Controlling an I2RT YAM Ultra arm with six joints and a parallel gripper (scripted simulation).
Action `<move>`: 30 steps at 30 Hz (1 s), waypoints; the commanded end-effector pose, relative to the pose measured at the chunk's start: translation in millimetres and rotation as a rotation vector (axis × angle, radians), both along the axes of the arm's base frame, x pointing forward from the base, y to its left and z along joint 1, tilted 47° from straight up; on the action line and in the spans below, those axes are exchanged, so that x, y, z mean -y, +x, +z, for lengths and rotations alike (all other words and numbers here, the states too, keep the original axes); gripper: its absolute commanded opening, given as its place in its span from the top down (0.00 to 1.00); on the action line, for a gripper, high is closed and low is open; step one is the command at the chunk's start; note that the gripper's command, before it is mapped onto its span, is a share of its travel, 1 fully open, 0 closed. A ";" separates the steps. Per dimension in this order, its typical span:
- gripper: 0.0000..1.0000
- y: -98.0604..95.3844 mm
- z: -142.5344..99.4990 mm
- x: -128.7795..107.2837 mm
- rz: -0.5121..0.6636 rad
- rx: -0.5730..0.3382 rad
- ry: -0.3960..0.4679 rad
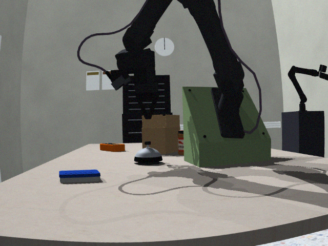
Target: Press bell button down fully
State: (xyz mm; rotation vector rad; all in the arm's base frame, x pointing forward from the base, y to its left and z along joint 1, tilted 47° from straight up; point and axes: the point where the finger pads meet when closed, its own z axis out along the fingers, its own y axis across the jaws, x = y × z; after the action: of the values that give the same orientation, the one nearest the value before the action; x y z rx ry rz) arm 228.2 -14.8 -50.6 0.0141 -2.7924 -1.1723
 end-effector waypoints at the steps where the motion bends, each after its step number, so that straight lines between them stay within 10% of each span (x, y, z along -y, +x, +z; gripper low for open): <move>1: 0.00 13.7 13.1 9.6 -0.025 0.065 0.011; 3: 0.00 13.4 12.7 9.4 -0.025 0.063 0.013; 4: 1.00 13.4 12.7 9.4 -0.025 0.063 0.013; 30: 1.00 13.4 12.7 9.4 -0.025 0.062 0.013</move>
State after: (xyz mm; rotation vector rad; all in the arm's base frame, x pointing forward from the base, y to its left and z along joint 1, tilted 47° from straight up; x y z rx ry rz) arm 229.6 -12.6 -48.5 0.0344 -2.7964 -1.2014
